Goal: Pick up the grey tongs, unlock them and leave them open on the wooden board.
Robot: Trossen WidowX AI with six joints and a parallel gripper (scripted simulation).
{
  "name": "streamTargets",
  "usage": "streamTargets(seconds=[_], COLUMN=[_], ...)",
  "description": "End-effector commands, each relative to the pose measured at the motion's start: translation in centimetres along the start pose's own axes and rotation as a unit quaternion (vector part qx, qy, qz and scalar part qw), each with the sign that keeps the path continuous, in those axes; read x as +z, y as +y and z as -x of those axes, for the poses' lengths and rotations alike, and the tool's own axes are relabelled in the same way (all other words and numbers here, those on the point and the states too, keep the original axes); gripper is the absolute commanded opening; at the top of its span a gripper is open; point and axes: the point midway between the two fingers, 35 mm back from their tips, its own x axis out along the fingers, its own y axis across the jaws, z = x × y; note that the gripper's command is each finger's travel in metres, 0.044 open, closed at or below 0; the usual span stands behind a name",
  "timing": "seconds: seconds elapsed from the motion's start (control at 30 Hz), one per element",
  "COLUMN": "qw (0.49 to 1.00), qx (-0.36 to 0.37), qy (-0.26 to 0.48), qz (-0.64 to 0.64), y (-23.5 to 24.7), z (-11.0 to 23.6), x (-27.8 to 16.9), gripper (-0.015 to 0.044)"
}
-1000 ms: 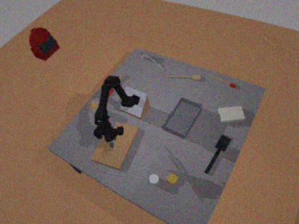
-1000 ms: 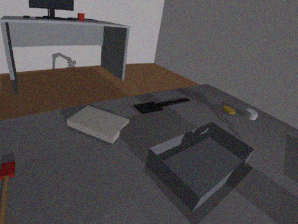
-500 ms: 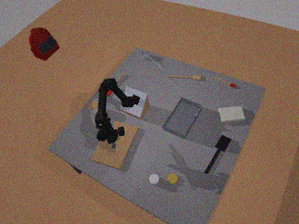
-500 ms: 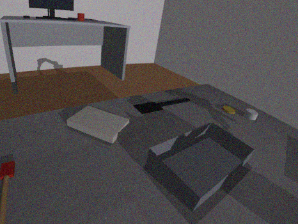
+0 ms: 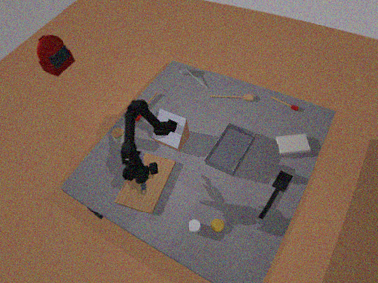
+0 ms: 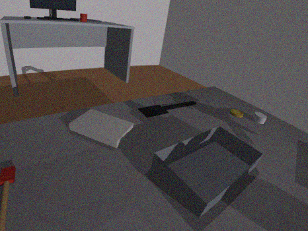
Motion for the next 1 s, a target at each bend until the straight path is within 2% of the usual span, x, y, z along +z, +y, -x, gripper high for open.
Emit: streamTargets(seconds=[0.0, 0.97], qw=[1.000, 1.000], qx=[0.002, 0.001], qy=[0.001, 0.001], qz=[0.002, 0.003], y=[0.1, 0.2], z=[-0.6, -4.9], x=[-0.1, -0.3], gripper=[-0.0150, -0.0150])
